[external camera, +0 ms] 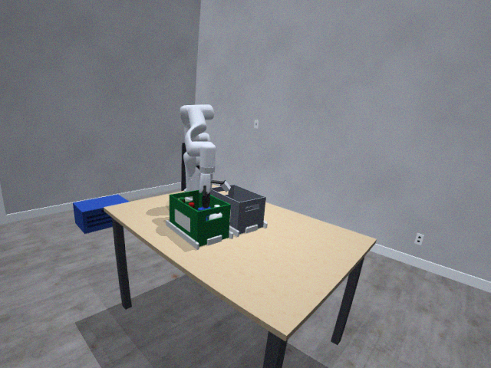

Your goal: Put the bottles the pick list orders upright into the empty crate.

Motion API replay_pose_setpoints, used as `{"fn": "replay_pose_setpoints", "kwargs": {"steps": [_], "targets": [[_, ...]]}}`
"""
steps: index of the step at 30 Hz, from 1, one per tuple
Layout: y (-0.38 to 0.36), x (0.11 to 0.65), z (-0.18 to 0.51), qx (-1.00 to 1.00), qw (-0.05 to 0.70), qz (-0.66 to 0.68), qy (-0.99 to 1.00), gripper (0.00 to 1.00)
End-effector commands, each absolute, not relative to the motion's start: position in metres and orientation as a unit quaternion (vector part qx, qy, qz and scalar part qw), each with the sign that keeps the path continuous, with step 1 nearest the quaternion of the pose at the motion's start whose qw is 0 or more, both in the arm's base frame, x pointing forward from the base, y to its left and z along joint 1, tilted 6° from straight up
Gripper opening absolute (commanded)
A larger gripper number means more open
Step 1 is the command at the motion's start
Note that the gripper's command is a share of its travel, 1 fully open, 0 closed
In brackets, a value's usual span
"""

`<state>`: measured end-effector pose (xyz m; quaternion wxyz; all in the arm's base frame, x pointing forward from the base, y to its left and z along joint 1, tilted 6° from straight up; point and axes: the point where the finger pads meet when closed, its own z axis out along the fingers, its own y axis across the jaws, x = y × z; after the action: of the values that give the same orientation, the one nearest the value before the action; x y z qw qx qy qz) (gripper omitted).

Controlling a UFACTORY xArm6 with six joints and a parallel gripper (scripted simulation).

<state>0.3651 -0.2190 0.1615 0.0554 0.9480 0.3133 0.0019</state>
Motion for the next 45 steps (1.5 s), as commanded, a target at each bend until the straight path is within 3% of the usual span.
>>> {"fn": "replay_pose_setpoints", "kwargs": {"steps": [1,45], "targets": [[-0.220,0.367,0.164,0.948,0.058,0.004,0.313,0.00],[-0.219,0.366,0.178,0.948,0.058,0.004,0.313,0.00]]}}
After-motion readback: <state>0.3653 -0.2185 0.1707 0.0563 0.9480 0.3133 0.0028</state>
